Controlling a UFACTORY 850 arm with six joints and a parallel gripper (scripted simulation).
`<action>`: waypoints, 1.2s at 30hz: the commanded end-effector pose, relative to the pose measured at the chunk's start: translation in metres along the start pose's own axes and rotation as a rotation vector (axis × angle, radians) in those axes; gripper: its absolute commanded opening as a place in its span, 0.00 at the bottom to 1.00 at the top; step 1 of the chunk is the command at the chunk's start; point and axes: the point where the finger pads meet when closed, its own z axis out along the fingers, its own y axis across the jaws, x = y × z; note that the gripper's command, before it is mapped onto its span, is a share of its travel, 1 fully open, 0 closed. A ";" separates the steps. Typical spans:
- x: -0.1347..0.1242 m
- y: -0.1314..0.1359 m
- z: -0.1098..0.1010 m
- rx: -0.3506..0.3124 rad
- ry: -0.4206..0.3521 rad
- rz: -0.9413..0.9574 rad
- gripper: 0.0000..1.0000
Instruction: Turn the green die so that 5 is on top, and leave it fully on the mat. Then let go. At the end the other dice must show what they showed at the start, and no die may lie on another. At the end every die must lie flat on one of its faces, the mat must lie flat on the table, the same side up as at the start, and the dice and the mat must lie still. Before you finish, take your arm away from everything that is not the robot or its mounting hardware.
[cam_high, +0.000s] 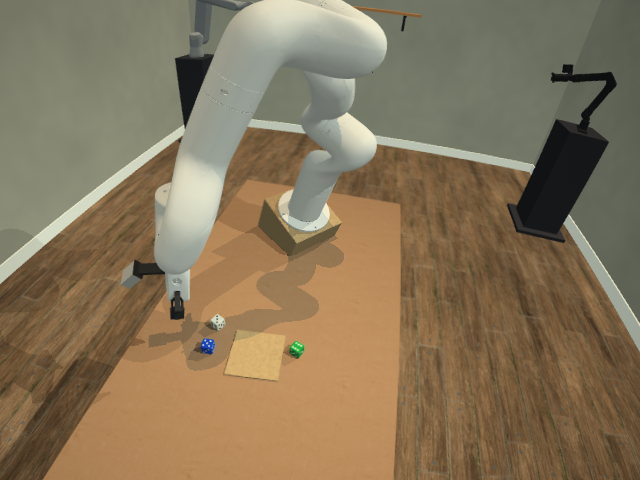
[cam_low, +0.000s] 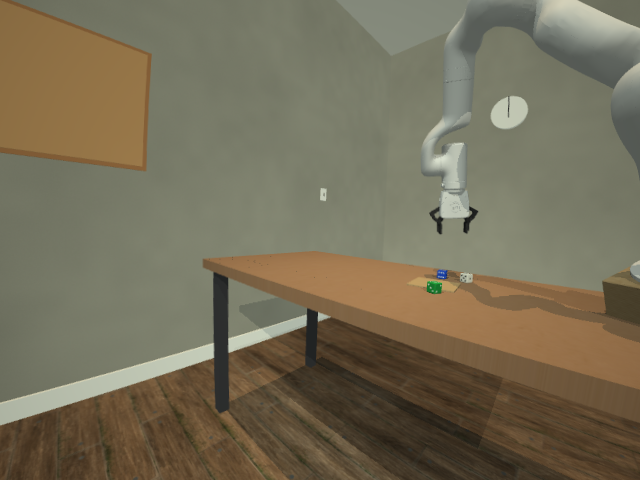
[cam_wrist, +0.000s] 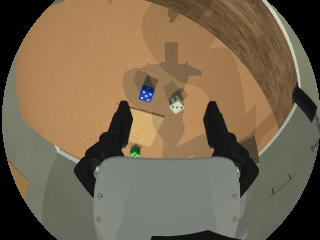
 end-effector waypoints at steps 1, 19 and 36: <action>-0.016 0.026 0.005 0.017 -0.072 0.157 1.00; -0.054 0.066 0.011 0.031 -0.224 0.511 1.00; -0.056 0.065 0.022 0.031 -0.224 0.511 1.00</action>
